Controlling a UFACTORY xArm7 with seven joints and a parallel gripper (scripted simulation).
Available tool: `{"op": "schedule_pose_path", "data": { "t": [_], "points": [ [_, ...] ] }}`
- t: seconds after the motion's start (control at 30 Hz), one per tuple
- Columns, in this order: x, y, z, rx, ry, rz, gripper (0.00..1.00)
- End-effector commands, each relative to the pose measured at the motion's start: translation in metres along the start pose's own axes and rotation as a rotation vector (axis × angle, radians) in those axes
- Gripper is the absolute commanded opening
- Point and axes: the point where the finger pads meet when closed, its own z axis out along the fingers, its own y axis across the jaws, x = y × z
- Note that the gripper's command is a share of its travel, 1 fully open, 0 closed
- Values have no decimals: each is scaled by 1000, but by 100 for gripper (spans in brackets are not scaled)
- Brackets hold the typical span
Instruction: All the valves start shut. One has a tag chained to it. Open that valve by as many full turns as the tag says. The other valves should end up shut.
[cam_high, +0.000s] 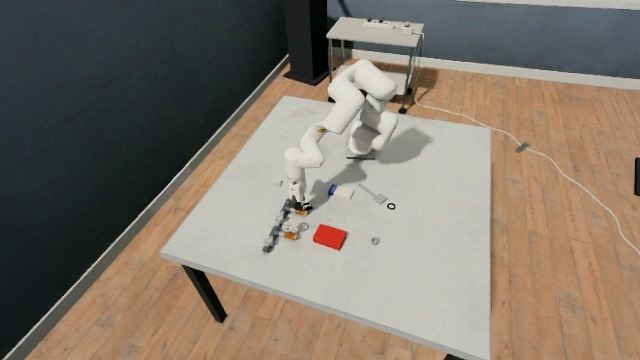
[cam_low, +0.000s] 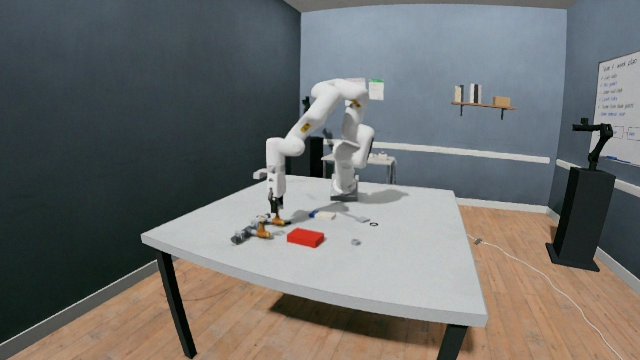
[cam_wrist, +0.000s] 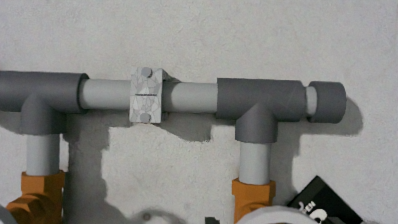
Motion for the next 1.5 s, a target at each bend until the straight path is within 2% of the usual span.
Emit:
{"op": "schedule_pose_path", "data": {
  "t": [0.0, 0.37, 0.7, 1.07, 1.13, 1.47],
  "points": [
    [1, -1, -1, 3, 2, 0, 0],
    [1, -1, -1, 3, 2, -22, 0],
    [1, -1, -1, 3, 2, -152, 0],
    [1, -1, -1, 2, 3, -578, 0],
    [1, -1, -1, 2, 3, -578, 0],
    [1, -1, -1, -3, 6, -1102, 0]
  ]
}}
